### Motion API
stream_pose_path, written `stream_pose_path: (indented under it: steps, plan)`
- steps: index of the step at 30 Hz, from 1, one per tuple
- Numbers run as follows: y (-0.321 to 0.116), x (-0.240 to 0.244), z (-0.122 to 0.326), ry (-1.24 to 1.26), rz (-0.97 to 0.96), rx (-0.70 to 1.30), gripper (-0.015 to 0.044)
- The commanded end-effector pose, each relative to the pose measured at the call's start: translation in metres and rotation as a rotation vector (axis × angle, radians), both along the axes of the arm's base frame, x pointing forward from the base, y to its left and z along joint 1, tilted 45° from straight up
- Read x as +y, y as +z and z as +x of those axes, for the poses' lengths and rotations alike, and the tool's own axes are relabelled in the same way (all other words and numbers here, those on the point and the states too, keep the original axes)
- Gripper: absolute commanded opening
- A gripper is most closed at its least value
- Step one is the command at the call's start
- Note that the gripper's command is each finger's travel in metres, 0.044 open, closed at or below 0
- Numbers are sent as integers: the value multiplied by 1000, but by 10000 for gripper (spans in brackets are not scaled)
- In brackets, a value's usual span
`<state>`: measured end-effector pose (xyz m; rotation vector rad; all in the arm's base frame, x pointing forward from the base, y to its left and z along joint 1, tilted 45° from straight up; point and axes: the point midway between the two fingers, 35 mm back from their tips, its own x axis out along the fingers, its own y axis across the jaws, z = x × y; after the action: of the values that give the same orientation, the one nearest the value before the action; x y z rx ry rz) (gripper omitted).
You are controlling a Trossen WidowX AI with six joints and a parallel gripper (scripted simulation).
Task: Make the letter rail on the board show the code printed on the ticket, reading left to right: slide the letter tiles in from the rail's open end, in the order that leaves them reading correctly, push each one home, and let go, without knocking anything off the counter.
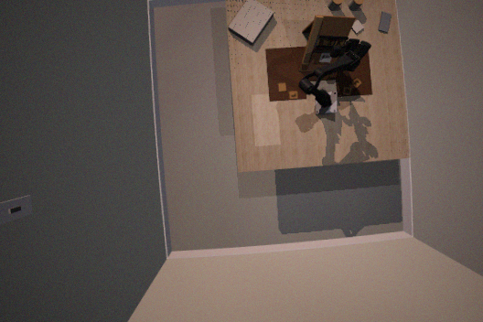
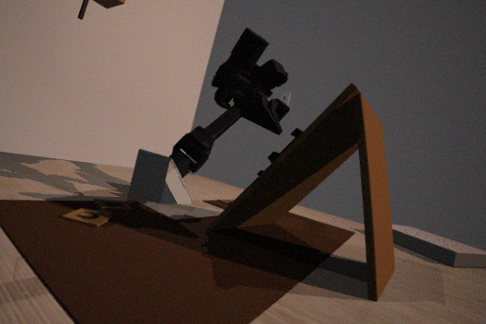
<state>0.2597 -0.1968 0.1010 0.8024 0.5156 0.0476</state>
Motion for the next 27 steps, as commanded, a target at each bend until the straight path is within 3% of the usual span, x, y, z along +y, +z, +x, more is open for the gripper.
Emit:
stream_pose_path:
  steps: [1, 9, 22, 27]
  plan:
    - [0, 0, 0, 0, 1, 1, 0]
    - [-7, -18, 12, 67, 11, 129, 0]
    - [-17, -33, 23, 433, 80, 455, 0]
    - [-17, -33, 22, 489, 95, 483, 0]
